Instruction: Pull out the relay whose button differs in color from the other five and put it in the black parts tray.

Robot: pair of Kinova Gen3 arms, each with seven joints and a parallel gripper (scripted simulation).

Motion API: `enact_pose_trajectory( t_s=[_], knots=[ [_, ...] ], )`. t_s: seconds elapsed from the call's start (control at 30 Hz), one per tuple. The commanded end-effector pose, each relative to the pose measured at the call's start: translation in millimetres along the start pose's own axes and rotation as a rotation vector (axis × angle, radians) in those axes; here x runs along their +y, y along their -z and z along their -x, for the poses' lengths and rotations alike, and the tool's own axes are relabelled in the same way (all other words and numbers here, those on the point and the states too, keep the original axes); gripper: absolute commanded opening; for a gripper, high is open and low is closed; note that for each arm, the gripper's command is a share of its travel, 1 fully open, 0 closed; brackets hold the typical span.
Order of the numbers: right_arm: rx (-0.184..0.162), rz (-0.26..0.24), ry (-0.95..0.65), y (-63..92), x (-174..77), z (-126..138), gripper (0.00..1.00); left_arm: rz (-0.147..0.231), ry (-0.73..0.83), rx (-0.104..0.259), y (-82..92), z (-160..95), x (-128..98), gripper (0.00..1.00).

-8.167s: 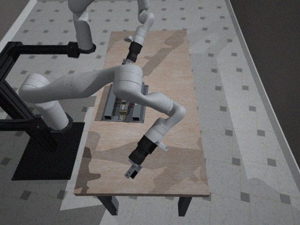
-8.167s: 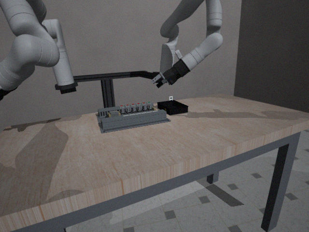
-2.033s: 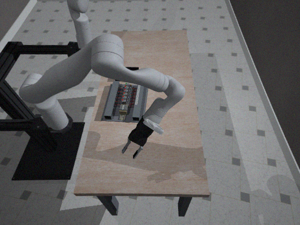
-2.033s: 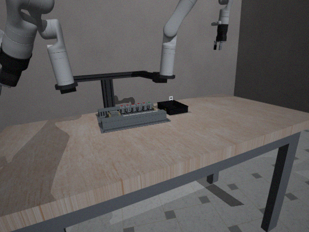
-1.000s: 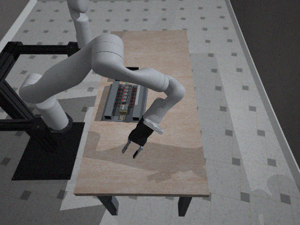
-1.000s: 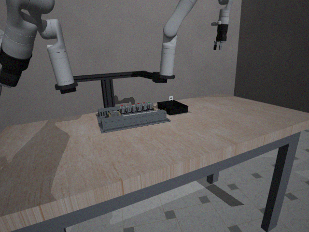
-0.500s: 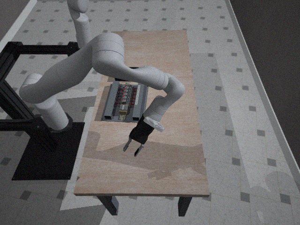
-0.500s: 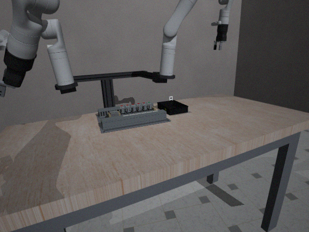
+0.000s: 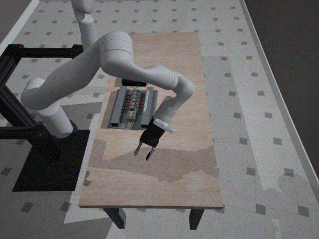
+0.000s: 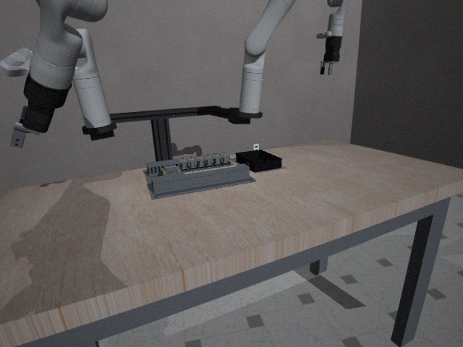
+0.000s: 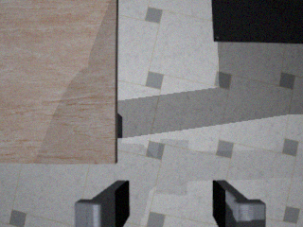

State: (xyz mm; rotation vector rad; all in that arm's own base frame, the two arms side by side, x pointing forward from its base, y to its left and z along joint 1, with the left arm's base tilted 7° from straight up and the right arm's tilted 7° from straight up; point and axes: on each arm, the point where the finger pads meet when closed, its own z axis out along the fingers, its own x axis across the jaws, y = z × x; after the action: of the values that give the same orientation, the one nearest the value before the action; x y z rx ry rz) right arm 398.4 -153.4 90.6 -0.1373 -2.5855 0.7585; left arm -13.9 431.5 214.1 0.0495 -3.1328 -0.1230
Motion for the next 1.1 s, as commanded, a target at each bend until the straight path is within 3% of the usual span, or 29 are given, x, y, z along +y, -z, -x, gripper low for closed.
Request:
enact_pose_trajectory(
  t_s=[0.0, 0.07, 0.57, 0.63, 1.07],
  knots=[
    [-0.018, 0.004, -0.002, 4.1, 9, 2, 0.98, 0.002, 0.0, 0.0, 0.7, 0, 0, 1.0],
    [-0.018, 0.004, -0.002, 4.1, 9, 2, 0.98, 0.002, 0.0, 0.0, 0.7, 0, 0, 1.0],
    [-0.13, 0.04, -0.006, 25.6, 80, 10, 0.98, 0.002, 0.0, 0.0, 0.7, 0, 0, 1.0],
    [-0.13, 0.04, -0.006, 25.6, 80, 10, 0.98, 0.002, 0.0, 0.0, 0.7, 0, 0, 1.0],
    [-0.24, 0.098, -0.011, 47.9, 160, 7, 0.98, 0.002, 0.0, 0.0, 0.7, 0, 0, 1.0]
  ],
)
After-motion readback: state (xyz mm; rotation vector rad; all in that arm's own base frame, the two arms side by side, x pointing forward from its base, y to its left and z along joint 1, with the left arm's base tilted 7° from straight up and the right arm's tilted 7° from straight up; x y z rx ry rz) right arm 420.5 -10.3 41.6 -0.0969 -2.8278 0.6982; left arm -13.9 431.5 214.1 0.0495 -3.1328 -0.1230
